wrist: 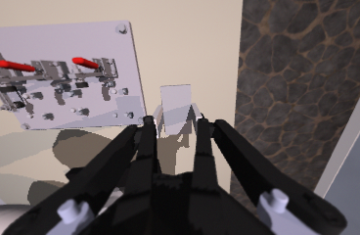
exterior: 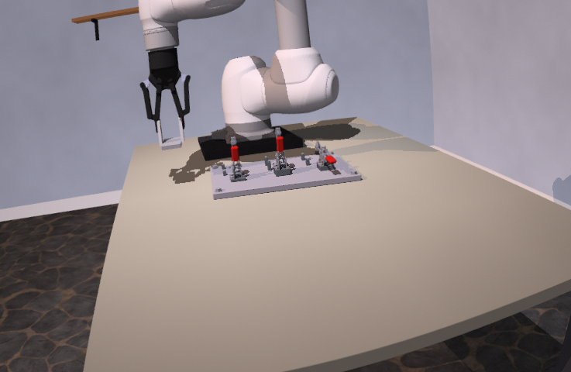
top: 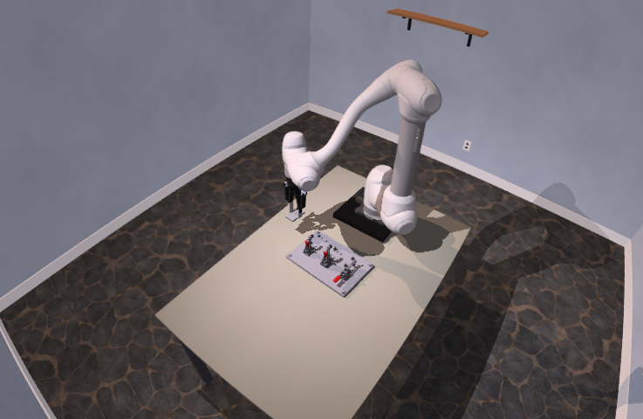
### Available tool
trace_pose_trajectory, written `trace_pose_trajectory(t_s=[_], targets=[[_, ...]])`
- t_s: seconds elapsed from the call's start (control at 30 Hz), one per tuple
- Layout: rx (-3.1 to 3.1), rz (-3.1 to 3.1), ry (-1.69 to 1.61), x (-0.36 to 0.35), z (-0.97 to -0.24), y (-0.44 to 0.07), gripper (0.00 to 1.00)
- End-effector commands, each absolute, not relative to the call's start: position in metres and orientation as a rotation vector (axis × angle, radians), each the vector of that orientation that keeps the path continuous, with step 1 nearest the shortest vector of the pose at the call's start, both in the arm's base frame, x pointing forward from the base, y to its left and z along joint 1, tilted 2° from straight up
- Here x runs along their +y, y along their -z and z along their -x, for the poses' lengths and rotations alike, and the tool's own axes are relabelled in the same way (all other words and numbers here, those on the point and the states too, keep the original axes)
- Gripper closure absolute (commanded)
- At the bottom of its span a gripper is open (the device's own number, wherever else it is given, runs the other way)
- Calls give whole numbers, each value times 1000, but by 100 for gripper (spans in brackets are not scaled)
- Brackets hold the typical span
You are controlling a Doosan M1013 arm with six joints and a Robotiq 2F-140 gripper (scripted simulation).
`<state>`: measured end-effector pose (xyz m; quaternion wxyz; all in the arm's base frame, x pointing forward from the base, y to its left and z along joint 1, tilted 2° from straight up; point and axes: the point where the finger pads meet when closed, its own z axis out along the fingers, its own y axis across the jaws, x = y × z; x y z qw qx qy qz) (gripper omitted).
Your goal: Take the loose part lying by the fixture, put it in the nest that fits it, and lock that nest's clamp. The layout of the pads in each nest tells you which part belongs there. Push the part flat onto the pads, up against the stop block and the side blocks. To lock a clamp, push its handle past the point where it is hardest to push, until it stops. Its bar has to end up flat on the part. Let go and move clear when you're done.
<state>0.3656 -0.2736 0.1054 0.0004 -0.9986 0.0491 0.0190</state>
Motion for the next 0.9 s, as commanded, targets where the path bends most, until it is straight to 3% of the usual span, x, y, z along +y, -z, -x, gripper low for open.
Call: trace_pose_trajectory(t_s=[0.0,0.87], targets=[[151,3140,-54,-275,-362,-102,90],[151,3140,-54,-275,-354,-94,90]])
